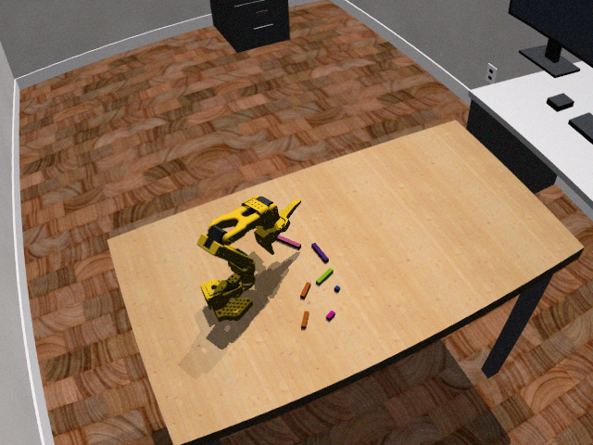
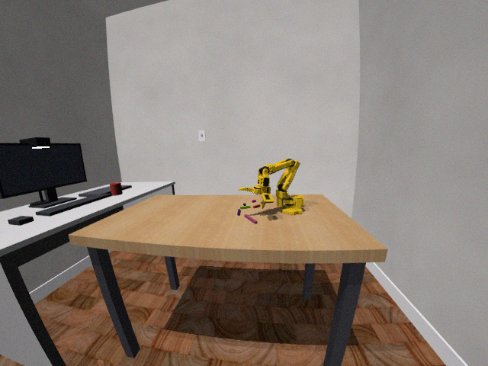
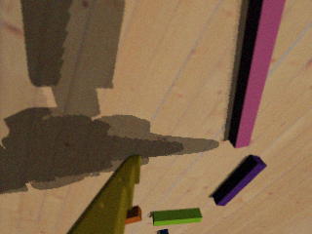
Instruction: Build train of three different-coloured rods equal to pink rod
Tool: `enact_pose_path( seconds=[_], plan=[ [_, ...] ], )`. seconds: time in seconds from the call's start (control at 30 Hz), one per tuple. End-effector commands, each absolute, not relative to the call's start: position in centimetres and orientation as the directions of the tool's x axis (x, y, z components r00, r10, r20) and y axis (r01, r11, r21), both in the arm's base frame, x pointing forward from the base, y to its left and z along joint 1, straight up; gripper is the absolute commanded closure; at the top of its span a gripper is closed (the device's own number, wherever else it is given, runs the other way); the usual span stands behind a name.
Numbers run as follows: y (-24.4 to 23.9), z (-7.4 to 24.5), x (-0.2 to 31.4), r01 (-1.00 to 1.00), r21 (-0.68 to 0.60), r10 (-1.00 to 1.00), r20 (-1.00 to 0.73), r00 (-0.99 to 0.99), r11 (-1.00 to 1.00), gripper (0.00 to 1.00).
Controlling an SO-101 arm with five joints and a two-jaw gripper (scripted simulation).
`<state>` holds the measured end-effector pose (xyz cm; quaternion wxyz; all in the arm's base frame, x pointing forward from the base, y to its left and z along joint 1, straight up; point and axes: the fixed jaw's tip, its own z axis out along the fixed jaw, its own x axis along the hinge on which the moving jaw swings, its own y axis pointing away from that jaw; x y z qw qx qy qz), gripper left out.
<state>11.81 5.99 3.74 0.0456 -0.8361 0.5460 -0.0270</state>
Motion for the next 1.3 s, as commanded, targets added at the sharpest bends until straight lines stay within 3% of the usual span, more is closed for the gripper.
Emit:
enact_pose_path(
  seconds=[0.0, 0.5, 0.53, 1.0, 1.07, 1.1, 1.27],
  plan=[
    [6.1, 4.0, 12.0, -0.908, -0.122, -0.914, -0.007, 0.405, -0.401, 0.00],
    [6.4, 4.9, 12.7, -0.894, -0.172, -0.907, -0.006, 0.422, -0.415, 0.00],
    [6.0, 3.9, 11.8, -0.905, -0.110, -0.910, -0.005, 0.414, -0.411, 0.00],
    [6.7, 5.0, 13.1, -0.900, -0.202, -0.918, -0.013, 0.397, -0.386, 0.00],
    [6.7, 5.0, 13.1, -0.900, -0.202, -0.918, -0.013, 0.397, -0.386, 0.00],
    [6.1, 4.0, 12.0, -0.908, -0.125, -0.915, -0.007, 0.404, -0.400, 0.00],
    [6.3, 4.4, 12.5, -0.901, -0.158, -0.912, -0.008, 0.410, -0.404, 0.00]
  ],
)
